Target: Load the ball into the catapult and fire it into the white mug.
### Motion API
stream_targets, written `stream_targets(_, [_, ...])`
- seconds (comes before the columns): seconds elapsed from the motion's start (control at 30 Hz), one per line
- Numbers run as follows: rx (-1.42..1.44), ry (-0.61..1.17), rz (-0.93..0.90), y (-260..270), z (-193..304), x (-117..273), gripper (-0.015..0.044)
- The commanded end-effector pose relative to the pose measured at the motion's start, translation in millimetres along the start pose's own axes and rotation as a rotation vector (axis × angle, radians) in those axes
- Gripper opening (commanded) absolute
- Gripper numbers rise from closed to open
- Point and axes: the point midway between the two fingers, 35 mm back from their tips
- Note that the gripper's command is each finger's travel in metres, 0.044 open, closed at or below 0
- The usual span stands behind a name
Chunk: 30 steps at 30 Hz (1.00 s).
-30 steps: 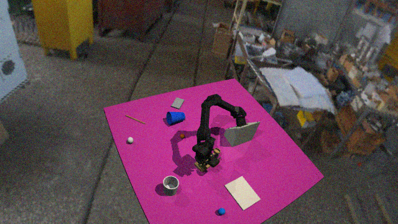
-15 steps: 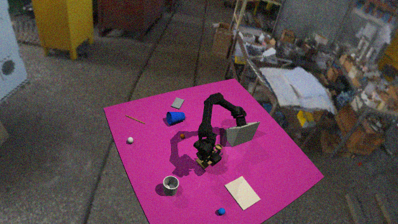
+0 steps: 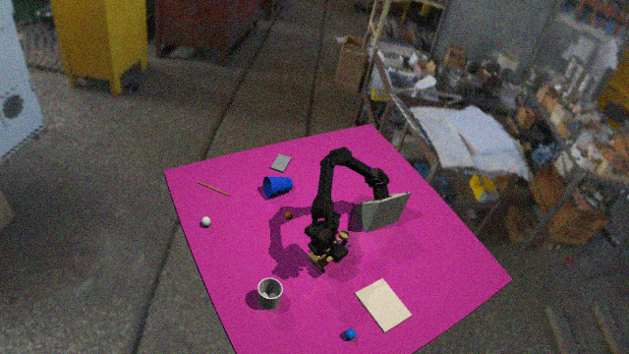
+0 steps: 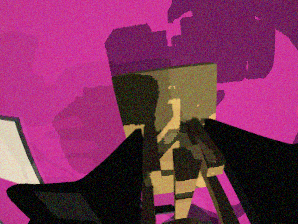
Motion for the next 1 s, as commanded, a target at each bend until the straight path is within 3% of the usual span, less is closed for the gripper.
stream_targets(0.0, [0.013,-0.007,0.004,2.3,-0.1,-4.8,0.0000])
stream_targets(0.67, [0.005,0.000,0.003,0.2,0.3,-24.2,0.0000])
stream_targets(0.97, [0.005,0.000,0.003,0.2,0.3,-24.2,0.0236])
Point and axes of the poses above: the point midway between the two fingers, 35 mm back from their tips, its own x axis back along the fingers, its own y axis across the jaws, z = x × y, and after that the axes turned 9 degrees about -x, right-handed
